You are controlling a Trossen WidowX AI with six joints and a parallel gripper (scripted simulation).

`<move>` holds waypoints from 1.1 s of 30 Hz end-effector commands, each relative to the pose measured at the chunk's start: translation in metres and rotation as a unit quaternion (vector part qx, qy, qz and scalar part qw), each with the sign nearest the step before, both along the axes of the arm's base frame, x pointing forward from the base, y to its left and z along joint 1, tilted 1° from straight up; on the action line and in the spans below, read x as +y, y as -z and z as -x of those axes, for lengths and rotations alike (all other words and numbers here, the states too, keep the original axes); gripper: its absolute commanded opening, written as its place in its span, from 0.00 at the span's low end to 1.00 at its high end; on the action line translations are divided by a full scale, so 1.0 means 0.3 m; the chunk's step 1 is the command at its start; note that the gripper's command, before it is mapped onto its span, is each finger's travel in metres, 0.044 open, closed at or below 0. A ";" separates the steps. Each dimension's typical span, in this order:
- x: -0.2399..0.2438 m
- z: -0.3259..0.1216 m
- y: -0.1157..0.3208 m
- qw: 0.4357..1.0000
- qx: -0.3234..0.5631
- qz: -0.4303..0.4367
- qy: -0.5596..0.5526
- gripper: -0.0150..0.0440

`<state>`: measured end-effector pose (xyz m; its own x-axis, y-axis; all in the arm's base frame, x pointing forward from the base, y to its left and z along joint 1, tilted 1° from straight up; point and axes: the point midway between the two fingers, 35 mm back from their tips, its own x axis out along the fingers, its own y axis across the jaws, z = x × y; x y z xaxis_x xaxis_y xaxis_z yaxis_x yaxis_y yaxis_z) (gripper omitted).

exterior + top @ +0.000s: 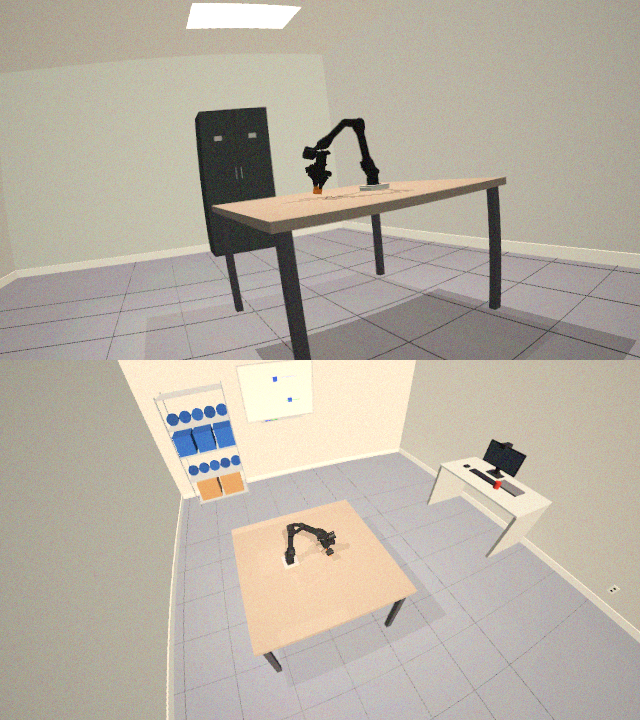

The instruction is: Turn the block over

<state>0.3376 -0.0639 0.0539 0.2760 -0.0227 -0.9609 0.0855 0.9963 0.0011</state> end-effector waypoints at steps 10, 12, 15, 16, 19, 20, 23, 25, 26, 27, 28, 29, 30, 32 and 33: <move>0.002 0.017 0.014 0.995 -0.102 0.007 -0.001 0.25; 0.003 0.021 0.014 0.993 -0.117 0.009 -0.001 0.25; 0.004 0.027 0.013 0.990 -0.141 0.012 -0.002 0.25; 0.005 0.030 0.013 0.989 -0.148 0.013 -0.002 0.25; 0.005 0.034 0.012 0.987 -0.160 0.014 -0.003 0.25; 0.005 0.034 0.012 0.987 -0.160 0.014 -0.003 0.25; 0.003 0.023 0.025 0.985 -0.169 0.015 -0.002 0.25; 0.000 0.010 0.043 0.983 -0.182 0.016 -0.001 0.25; -0.002 0.005 0.051 0.982 -0.188 0.016 -0.001 0.25; -0.003 -0.001 0.059 0.981 -0.195 0.016 -0.001 0.25; -0.004 -0.006 0.067 0.979 -0.201 0.017 0.000 0.25; -0.005 -0.011 0.074 0.978 -0.207 0.017 0.000 0.25; -0.006 -0.015 0.082 0.977 -0.214 0.018 0.000 0.25; -0.008 -0.023 0.096 0.974 -0.226 0.018 0.000 0.25; -0.009 -0.026 0.102 0.972 -0.233 0.019 0.001 0.25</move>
